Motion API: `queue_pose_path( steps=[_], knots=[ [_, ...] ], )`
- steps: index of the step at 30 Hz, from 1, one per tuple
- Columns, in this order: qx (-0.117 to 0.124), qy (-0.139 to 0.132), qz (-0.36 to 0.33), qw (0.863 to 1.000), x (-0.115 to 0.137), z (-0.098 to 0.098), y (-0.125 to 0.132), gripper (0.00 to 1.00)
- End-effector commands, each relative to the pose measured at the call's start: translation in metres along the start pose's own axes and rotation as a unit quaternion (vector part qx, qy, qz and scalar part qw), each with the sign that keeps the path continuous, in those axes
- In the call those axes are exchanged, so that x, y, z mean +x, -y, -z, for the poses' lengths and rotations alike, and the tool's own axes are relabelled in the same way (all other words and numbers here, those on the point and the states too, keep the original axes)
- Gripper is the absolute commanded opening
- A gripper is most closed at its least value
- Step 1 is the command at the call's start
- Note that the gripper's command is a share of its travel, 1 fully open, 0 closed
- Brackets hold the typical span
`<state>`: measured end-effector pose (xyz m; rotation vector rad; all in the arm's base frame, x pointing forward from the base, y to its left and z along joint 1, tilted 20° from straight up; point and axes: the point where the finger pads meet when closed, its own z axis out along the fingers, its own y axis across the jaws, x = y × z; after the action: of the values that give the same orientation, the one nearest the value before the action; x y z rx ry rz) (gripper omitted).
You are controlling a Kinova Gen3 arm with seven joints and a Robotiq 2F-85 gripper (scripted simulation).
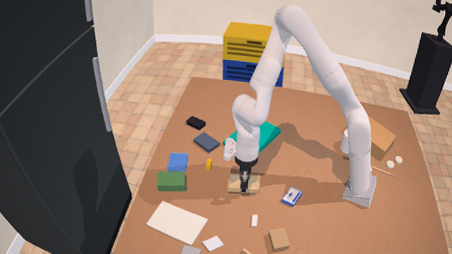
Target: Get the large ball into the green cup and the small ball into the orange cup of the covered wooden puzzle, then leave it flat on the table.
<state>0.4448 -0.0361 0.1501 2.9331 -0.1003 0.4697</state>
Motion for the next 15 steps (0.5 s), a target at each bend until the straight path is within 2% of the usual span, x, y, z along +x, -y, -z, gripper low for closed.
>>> queue_pose_path(
  steps=[1, 15],
  knots=[
    [0.001, 0.002, 0.001, 1.000, -0.0015, -0.0042, 0.0016, 0.72],
    [0.001, 0.003, 0.001, 1.000, -0.0016, -0.0115, 0.0016, 0.72]
  ],
)
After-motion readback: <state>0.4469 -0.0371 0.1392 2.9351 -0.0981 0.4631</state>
